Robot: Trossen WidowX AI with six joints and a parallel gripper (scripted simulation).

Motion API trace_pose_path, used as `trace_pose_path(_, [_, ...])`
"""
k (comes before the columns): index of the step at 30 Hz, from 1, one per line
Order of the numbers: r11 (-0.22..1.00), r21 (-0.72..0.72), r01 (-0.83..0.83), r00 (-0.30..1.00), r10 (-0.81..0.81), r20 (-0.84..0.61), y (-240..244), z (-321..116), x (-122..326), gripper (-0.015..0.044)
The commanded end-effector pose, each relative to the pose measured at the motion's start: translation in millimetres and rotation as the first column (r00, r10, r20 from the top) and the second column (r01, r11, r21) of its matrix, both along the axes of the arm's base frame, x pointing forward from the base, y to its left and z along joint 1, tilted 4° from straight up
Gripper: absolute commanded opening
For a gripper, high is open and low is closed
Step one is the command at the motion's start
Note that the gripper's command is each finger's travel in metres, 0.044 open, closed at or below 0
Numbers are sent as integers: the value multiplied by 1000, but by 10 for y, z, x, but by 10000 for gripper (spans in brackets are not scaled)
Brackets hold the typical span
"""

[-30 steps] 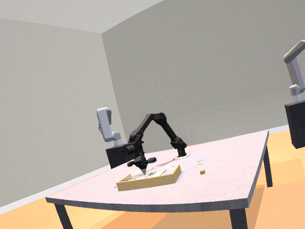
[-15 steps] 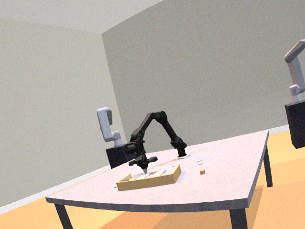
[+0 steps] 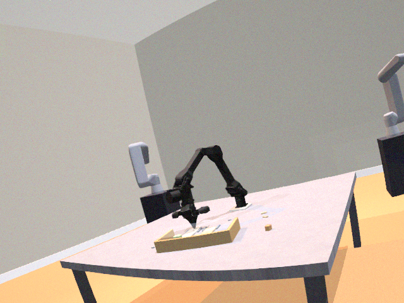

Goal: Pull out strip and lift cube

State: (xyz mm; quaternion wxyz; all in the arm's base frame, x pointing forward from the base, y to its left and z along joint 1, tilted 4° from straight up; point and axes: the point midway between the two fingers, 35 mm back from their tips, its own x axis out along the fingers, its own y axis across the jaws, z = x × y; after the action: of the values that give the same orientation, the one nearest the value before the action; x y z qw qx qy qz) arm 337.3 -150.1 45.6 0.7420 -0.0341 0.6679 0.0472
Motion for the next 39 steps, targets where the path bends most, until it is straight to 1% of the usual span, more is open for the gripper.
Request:
trace_pose_path(1, [1000,6,1,1000,-1,-24,-7,-73,-110,0])
trace_pose_path(39, [1000,5,1,1000,-1,-30,-89,-135,-687,0])
